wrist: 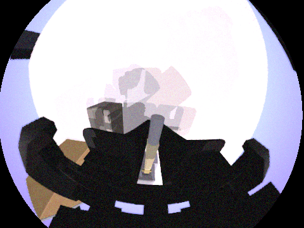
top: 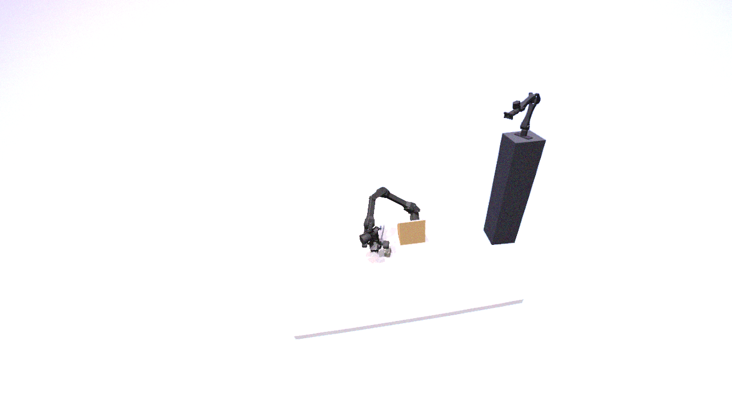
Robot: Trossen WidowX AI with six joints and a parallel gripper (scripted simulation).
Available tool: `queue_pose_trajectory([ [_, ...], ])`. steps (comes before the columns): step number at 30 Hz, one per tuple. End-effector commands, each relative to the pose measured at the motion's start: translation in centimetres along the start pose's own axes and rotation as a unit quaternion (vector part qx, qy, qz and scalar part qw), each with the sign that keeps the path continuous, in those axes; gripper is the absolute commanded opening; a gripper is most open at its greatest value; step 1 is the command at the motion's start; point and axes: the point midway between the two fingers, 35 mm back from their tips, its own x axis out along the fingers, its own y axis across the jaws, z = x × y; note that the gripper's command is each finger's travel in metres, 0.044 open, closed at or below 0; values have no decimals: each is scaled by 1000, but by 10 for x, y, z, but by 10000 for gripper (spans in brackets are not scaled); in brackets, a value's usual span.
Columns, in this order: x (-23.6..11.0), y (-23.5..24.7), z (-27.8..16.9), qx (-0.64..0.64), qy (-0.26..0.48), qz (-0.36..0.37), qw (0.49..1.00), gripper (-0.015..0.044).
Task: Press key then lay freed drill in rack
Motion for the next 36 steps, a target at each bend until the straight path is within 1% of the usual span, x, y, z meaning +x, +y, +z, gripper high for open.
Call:
queue_pose_trajectory([
  [1, -3, -1, 9, 2, -3, -2, 1000, 0],
  [12, -5, -1, 27, 3, -4, -2, 1000, 0],
  [36, -15, -1, 21, 3, -4, -2, 1000, 0],
])
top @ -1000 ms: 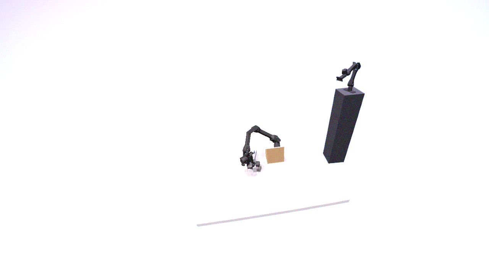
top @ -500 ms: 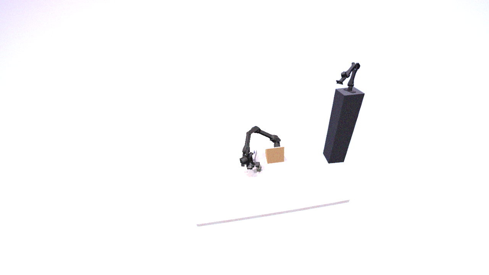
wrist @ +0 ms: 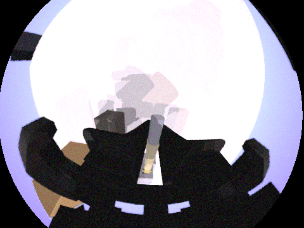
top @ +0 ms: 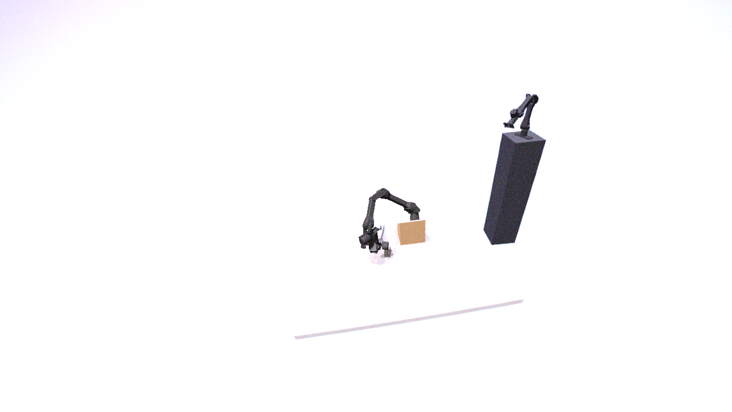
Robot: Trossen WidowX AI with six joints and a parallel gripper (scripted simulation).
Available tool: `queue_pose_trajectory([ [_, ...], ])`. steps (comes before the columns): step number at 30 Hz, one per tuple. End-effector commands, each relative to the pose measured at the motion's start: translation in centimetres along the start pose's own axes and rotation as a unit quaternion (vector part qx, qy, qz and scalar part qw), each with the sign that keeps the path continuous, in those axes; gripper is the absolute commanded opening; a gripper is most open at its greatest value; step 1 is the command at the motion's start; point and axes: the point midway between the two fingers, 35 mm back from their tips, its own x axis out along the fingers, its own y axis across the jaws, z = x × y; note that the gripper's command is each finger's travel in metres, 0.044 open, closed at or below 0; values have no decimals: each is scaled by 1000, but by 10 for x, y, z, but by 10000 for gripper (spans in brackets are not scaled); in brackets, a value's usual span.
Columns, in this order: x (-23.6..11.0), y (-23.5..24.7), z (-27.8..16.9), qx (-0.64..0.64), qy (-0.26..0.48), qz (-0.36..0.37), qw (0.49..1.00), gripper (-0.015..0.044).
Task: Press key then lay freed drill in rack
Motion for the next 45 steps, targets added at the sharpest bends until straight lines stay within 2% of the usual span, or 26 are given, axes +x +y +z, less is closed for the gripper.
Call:
queue_pose_trajectory([
  [1, -3, 0, 0, 2, -1, 0, 1000, 0],
  [45, -22, 1, -4, 2, -2, 1, 1000, 0],
])
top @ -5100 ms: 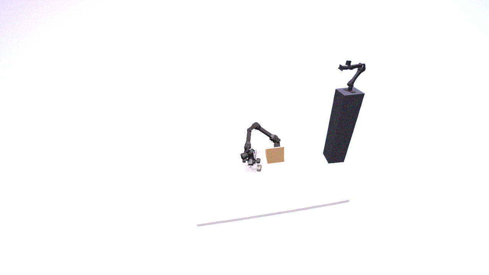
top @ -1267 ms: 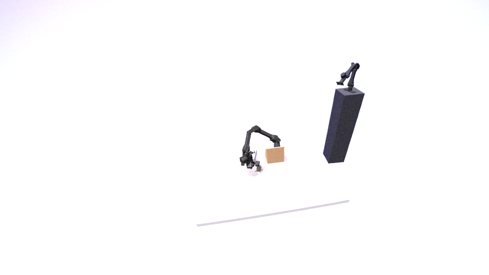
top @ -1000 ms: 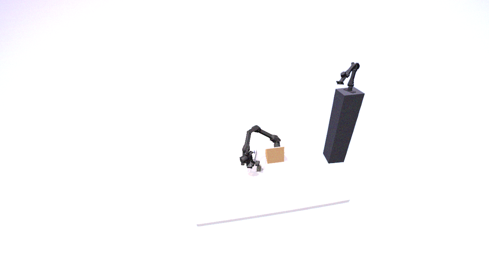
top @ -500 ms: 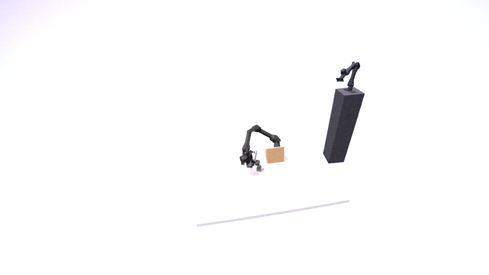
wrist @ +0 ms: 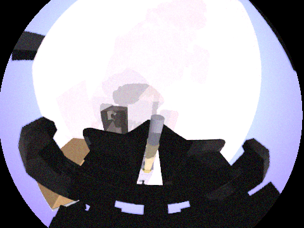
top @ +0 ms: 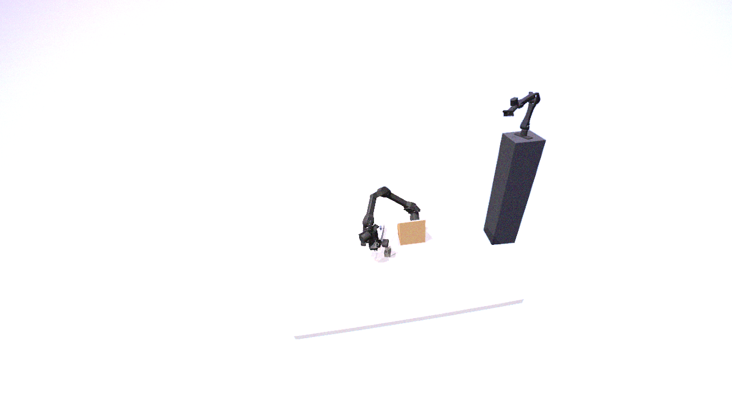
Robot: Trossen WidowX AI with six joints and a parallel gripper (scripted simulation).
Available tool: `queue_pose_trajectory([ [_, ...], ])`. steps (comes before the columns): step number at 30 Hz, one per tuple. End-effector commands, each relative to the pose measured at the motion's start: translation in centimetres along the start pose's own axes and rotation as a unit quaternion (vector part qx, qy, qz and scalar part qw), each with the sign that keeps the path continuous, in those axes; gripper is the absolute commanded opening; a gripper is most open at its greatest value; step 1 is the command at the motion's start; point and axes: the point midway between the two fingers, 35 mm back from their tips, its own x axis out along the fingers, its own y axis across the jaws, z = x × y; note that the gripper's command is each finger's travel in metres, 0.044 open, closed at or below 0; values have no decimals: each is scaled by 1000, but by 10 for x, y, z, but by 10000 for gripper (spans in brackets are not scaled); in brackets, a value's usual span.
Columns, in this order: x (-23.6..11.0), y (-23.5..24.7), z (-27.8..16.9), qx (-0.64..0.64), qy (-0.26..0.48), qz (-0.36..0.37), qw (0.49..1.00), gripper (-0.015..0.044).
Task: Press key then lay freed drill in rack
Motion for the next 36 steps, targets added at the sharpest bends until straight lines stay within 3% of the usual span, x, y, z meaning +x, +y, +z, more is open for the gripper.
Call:
queue_pose_trajectory([
  [1, -3, 0, 1, 2, -2, 0, 1000, 0],
  [36, -15, 1, 1, 2, -2, 0, 1000, 0],
])
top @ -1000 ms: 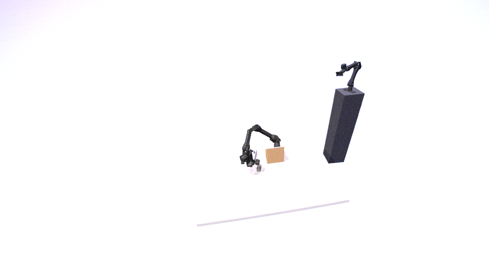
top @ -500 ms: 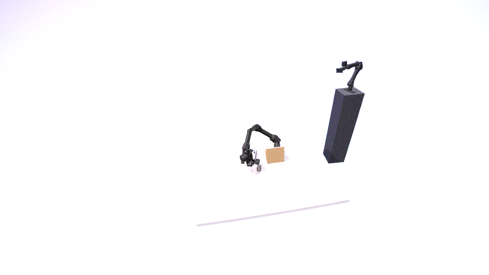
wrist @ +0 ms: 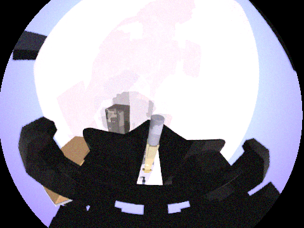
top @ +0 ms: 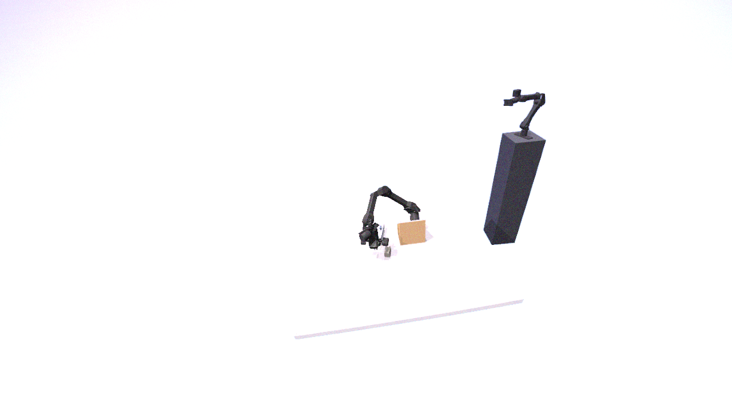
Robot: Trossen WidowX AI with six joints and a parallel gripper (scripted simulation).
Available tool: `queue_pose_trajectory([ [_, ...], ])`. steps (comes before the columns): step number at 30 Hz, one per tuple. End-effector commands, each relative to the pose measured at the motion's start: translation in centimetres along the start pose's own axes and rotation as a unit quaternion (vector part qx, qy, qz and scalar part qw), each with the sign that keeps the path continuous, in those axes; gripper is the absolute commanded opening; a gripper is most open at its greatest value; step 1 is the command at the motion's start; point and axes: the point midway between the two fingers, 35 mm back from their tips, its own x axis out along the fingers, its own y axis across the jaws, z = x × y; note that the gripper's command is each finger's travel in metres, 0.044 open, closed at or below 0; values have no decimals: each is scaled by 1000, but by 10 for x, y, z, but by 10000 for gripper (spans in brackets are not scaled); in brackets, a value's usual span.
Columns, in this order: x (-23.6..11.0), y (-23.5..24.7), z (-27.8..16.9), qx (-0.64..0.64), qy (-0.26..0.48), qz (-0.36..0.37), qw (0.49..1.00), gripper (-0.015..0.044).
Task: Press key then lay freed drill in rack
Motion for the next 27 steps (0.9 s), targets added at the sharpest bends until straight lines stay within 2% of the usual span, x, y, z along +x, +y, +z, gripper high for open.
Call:
queue_pose_trajectory([
  [1, -3, 0, 1, 2, -2, 0, 1000, 0],
  [27, 3, 35, 10, 2, -3, 0, 1000, 0],
])
